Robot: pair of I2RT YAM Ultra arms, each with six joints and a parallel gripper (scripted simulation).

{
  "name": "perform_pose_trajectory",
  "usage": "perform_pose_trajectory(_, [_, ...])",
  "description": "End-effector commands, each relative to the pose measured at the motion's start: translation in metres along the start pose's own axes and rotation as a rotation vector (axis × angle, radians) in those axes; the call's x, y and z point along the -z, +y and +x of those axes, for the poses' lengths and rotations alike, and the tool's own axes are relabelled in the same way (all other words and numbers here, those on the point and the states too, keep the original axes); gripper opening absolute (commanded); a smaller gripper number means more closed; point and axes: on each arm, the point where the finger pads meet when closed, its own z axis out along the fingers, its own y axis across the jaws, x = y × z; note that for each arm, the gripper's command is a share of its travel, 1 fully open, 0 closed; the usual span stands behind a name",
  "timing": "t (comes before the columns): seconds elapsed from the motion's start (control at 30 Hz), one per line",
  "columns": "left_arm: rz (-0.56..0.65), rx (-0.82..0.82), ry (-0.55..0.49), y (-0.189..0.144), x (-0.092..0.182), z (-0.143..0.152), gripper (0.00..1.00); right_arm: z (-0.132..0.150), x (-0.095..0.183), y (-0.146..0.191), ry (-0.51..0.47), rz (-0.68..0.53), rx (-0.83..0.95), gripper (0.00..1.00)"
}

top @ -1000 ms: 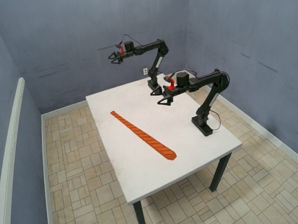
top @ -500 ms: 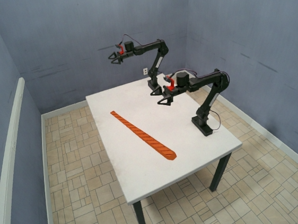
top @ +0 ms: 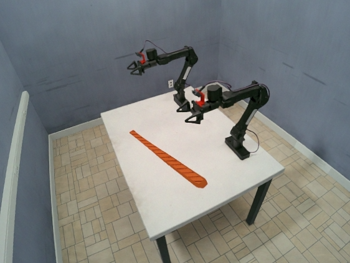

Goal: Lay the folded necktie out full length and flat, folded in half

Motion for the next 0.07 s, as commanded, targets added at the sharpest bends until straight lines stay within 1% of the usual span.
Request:
perform_pose_trajectory(0.0, [0.000,0.009,-0.044,-0.0018,0.0071,-0.0123,1.00,-0.0318,0.0107,-0.0010,-0.073,-0.006,-0.010,1.00])
perform_pose_trajectory(0.03, [0.000,0.009,-0.044,-0.0018,0.0071,-0.0123,1.00,-0.0318,0.0107,-0.0010,-0.073,-0.006,-0.010,1.00])
